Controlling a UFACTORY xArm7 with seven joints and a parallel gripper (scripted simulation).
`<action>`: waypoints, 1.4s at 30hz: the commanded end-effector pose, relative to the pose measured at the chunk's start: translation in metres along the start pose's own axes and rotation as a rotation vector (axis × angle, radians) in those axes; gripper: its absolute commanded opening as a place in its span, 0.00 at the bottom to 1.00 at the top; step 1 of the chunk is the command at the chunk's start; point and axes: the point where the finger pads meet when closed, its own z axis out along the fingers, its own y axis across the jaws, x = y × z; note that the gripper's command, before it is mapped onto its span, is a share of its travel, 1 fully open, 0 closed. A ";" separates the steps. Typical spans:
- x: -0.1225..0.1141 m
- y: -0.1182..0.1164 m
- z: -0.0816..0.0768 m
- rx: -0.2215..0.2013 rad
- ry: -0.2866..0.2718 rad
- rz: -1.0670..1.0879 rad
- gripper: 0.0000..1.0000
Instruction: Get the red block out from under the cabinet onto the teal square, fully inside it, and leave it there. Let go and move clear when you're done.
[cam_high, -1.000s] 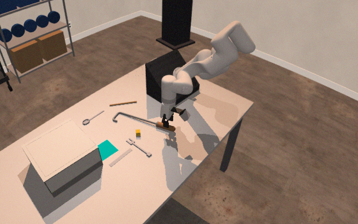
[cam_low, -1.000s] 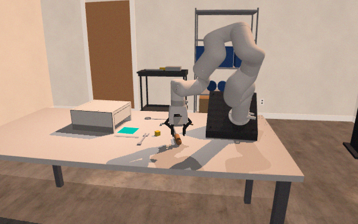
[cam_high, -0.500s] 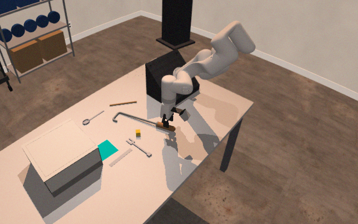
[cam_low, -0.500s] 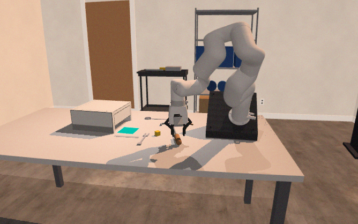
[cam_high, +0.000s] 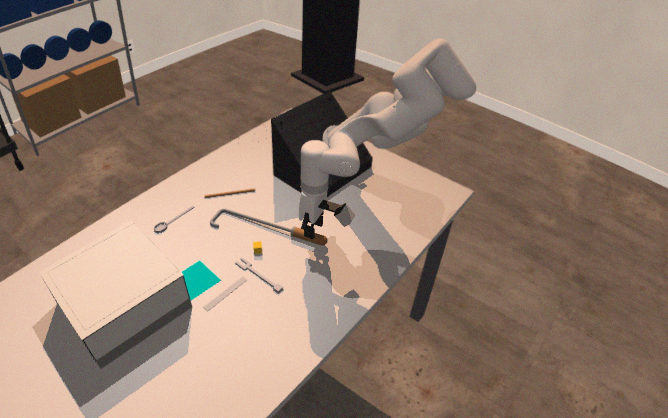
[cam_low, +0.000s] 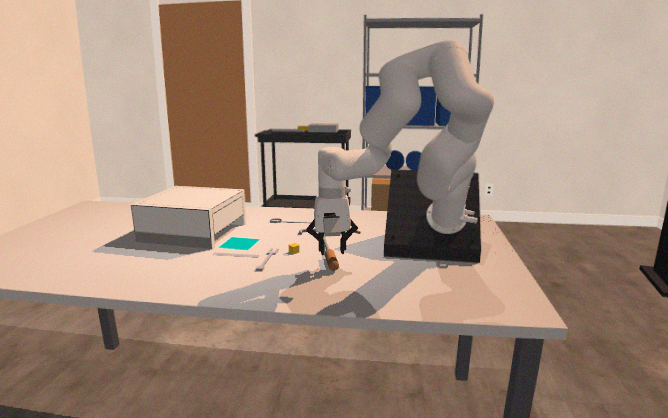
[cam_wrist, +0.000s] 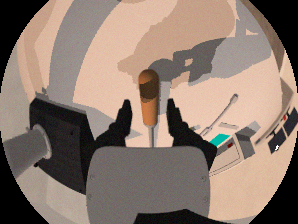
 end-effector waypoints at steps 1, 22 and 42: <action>-0.001 0.001 -0.001 -0.003 -0.001 0.001 0.57; -0.001 0.001 0.000 -0.003 -0.001 0.001 0.57; -0.001 0.001 0.014 -0.003 -0.001 0.001 0.57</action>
